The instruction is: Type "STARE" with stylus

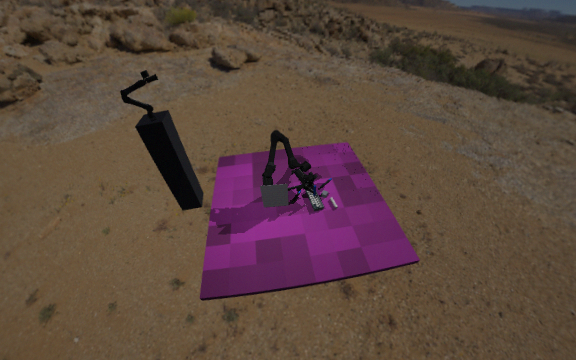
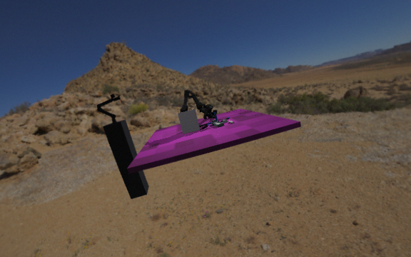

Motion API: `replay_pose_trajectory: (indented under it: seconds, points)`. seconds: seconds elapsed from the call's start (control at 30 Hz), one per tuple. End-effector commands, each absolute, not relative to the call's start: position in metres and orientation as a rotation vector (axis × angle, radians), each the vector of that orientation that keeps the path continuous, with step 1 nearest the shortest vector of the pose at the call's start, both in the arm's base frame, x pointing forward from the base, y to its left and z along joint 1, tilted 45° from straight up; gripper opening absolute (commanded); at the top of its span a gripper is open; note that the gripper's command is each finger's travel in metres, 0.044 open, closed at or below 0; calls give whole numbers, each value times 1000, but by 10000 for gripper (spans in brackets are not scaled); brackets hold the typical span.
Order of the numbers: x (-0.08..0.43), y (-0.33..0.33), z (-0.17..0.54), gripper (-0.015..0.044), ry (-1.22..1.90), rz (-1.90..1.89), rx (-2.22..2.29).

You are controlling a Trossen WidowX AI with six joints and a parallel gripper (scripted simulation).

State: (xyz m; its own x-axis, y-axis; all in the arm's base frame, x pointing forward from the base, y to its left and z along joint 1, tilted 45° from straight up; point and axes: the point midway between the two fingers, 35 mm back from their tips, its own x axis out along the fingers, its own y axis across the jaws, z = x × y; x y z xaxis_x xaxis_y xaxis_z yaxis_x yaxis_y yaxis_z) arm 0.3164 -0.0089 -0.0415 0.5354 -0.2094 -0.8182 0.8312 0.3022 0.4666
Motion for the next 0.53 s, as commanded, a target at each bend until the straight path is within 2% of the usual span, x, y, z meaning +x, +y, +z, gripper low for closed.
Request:
replay_pose_trajectory:
  seconds: [0.0, 0.5]
  points:
    - [317, -18, -30, 81, 717, -770, 1041]
    - [315, -30, -19, 81, 707, -774, 1044]
